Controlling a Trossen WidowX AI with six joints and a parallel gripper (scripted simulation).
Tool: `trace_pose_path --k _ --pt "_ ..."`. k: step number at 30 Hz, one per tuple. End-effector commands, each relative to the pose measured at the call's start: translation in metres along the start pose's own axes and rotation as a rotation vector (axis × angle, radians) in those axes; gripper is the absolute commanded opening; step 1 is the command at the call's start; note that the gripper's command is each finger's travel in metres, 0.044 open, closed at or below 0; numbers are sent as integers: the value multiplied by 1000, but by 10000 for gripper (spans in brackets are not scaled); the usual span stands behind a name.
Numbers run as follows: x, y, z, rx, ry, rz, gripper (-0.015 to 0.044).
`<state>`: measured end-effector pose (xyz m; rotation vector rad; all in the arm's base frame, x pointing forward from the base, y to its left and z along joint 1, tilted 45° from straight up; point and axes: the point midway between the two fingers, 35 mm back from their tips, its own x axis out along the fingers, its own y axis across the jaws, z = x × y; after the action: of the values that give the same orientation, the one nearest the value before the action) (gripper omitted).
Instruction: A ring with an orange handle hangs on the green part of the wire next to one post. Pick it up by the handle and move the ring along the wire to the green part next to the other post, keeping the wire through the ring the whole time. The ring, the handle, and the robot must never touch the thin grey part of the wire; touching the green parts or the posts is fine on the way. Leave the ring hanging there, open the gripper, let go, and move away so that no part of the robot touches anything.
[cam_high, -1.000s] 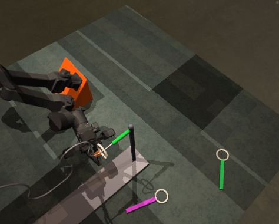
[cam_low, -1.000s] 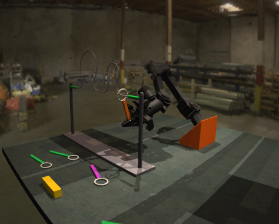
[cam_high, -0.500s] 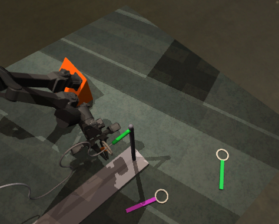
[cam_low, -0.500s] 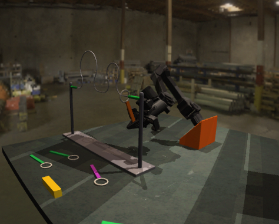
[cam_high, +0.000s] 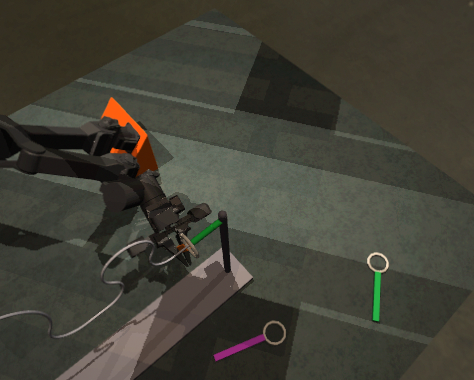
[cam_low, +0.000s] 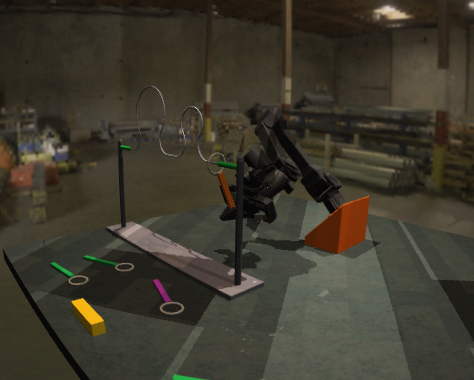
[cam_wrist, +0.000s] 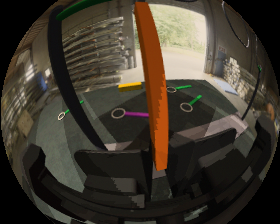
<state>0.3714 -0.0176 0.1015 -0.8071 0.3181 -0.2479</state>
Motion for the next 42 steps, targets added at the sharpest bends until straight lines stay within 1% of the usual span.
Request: trace_pose_path --k 1,19,32,42 --pt "-1 5 1 6 -2 0 -150" --pt "-3 23 1 7 -4 1 -150" --pt "2 24 -13 6 -4 1 -150" --pt "3 24 -14 6 -4 1 -150"
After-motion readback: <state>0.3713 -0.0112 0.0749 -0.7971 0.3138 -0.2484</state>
